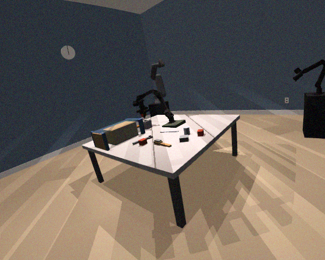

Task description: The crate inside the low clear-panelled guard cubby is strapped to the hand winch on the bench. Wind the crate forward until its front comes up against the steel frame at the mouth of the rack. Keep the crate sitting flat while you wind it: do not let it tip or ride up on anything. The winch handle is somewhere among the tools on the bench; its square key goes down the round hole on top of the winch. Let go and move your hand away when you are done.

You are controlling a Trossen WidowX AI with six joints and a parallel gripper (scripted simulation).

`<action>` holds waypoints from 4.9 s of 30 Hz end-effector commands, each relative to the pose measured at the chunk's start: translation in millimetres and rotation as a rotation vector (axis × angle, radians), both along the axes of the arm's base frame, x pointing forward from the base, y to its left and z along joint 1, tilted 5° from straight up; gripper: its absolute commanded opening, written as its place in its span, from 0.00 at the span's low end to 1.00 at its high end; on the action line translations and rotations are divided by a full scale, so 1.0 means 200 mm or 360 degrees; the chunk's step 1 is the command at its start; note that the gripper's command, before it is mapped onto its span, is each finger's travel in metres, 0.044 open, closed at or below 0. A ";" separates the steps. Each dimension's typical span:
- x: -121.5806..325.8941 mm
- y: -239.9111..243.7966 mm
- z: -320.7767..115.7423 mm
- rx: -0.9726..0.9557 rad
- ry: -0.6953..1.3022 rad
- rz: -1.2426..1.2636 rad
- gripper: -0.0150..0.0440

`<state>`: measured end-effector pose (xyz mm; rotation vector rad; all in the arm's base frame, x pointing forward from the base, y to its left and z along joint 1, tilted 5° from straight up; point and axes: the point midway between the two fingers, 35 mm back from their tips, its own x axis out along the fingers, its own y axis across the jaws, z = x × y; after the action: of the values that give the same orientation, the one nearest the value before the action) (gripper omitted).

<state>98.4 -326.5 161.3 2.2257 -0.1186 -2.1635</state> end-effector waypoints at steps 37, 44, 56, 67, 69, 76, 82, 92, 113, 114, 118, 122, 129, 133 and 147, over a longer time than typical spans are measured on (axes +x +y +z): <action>0.29 -0.11 0.03 -0.0037 -0.0039 0.0018 0.25; 0.34 -0.11 0.04 -0.0037 -0.0041 0.0018 0.25; 0.41 -0.10 0.04 -0.0037 -0.0043 0.0018 0.25; 0.48 -0.08 0.04 -0.0037 -0.0045 0.0018 0.25; 0.49 -0.08 0.04 -0.0036 -0.0045 0.0018 0.25; 0.53 -0.06 0.04 -0.0036 -0.0046 0.0018 0.25; 0.56 -0.05 0.04 -0.0035 -0.0047 0.0018 0.25; 0.62 -0.01 0.04 -0.0034 -0.0049 0.0018 0.25; 0.71 0.08 0.04 -0.0032 -0.0052 0.0018 0.25; 0.72 0.09 0.04 -0.0032 -0.0052 0.0018 0.25; 0.73 0.11 0.04 -0.0031 -0.0052 0.0018 0.25; 0.75 0.13 0.04 -0.0030 -0.0053 0.0018 0.25; 0.77 0.17 0.03 -0.0029 -0.0053 0.0018 0.25; 0.78 0.19 0.03 -0.0029 -0.0054 0.0018 0.25; 0.81 0.27 0.03 -0.0026 -0.0055 0.0018 0.25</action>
<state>254.5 -289.2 167.5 2.2312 -0.1748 -2.1088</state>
